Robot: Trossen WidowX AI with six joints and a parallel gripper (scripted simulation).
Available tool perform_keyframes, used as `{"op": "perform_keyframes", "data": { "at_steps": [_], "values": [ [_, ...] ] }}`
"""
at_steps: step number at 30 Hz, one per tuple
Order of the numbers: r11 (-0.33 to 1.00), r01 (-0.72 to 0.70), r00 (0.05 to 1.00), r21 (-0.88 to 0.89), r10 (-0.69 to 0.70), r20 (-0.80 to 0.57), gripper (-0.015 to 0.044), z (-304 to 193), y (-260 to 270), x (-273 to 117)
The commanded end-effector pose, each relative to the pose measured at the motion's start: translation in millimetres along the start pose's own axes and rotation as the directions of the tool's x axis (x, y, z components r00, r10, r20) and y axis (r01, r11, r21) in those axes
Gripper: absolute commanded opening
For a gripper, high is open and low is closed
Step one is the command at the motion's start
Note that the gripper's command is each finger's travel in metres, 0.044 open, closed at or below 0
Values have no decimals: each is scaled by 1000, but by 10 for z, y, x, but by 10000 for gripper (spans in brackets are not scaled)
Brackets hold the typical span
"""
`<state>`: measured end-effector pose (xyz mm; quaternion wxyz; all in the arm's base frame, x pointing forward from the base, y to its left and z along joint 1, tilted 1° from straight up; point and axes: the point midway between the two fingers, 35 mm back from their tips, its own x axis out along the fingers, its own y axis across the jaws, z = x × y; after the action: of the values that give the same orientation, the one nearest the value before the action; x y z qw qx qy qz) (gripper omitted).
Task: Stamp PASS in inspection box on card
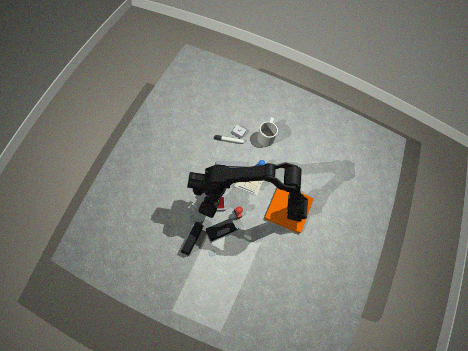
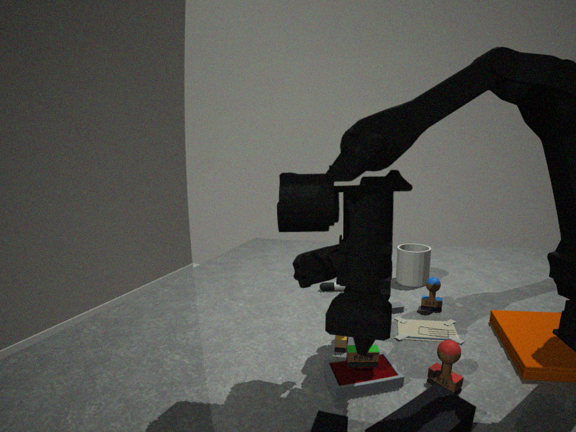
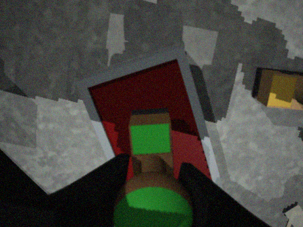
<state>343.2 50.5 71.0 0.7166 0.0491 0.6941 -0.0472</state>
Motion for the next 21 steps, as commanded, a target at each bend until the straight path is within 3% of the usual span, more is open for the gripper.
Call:
{"op": "perform_keyframes", "data": {
  "at_steps": [1,21],
  "values": [
    [1000,5,1000,3,-5,-2,0,-10,-8,38],
    [1000,5,1000,0,-5,-3,0,-15,-9,102]
  ]
}}
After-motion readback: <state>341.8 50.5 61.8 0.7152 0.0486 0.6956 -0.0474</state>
